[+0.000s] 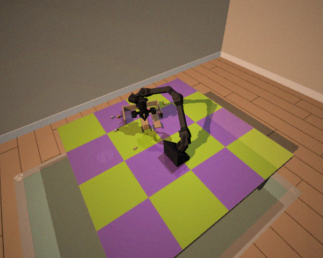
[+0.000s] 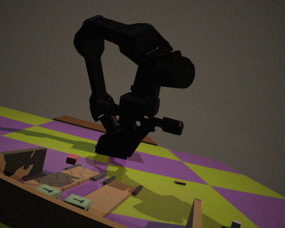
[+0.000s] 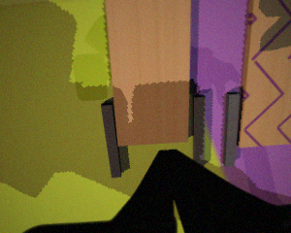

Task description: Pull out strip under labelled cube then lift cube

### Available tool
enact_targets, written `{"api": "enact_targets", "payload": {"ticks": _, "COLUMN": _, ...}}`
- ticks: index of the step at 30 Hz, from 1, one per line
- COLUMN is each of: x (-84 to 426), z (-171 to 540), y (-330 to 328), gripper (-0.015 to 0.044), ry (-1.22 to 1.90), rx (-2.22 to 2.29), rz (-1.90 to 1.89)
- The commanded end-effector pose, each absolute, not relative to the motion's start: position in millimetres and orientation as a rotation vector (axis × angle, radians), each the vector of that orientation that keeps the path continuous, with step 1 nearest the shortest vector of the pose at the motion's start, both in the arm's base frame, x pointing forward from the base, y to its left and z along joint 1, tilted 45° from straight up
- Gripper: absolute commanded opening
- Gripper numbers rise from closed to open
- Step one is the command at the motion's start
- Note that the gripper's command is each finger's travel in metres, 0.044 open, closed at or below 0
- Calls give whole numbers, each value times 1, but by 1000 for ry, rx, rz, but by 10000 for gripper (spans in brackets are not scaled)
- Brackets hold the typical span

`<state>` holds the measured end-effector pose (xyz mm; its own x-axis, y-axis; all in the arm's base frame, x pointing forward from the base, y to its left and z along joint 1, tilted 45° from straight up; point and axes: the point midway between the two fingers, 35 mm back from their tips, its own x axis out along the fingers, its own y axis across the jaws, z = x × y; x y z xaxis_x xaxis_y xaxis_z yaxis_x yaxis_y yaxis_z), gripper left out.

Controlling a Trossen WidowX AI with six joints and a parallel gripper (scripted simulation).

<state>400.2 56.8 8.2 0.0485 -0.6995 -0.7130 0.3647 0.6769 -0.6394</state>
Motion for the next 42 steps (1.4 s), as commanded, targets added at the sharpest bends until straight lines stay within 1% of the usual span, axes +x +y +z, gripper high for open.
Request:
{"api": "enact_targets", "payload": {"ticks": 1, "x": 401, "z": 5, "y": 54, "gripper": 0, "ry": 1286, "rx": -308, "rz": -838}}
{"api": "enact_targets", "payload": {"ticks": 42, "x": 405, "z": -41, "y": 10, "gripper": 0, "ry": 1284, "rx": -310, "rz": -840}}
